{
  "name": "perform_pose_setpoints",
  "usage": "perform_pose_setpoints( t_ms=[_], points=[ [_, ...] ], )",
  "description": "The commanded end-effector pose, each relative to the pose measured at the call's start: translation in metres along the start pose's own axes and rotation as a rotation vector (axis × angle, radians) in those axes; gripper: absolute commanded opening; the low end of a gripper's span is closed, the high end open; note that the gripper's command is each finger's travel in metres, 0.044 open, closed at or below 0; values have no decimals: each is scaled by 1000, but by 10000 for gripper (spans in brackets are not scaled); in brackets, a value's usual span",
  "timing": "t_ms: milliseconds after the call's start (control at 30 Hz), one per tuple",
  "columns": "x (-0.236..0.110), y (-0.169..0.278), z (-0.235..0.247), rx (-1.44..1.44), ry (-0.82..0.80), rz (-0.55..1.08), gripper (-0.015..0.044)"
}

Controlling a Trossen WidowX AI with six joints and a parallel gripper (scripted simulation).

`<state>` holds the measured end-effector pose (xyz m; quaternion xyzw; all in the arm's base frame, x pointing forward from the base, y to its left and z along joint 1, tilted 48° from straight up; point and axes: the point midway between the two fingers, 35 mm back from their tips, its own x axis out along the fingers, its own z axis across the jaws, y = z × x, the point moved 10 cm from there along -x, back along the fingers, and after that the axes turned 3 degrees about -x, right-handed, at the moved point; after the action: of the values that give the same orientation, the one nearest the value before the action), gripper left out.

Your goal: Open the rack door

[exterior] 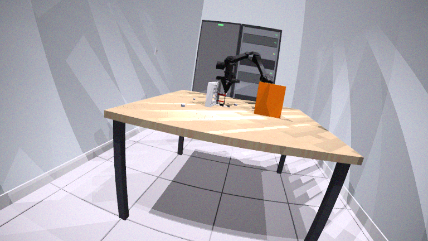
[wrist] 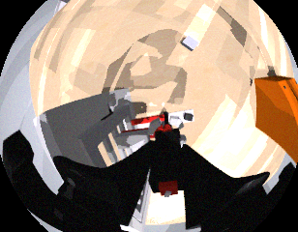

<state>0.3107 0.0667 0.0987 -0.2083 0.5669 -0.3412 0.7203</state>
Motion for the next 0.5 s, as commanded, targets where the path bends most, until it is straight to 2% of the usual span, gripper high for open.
perform_pose_setpoints(
  t_ms=[0, 133, 167, 467],
  points=[
    [1, 0, 1, 23, 2, 4, 167],
    [1, 0, 1, 23, 2, 4, 272],
    [1, 0, 1, 23, 2, 4, 281],
    [1, 0, 1, -348, 1, 5, 281]
  ],
)
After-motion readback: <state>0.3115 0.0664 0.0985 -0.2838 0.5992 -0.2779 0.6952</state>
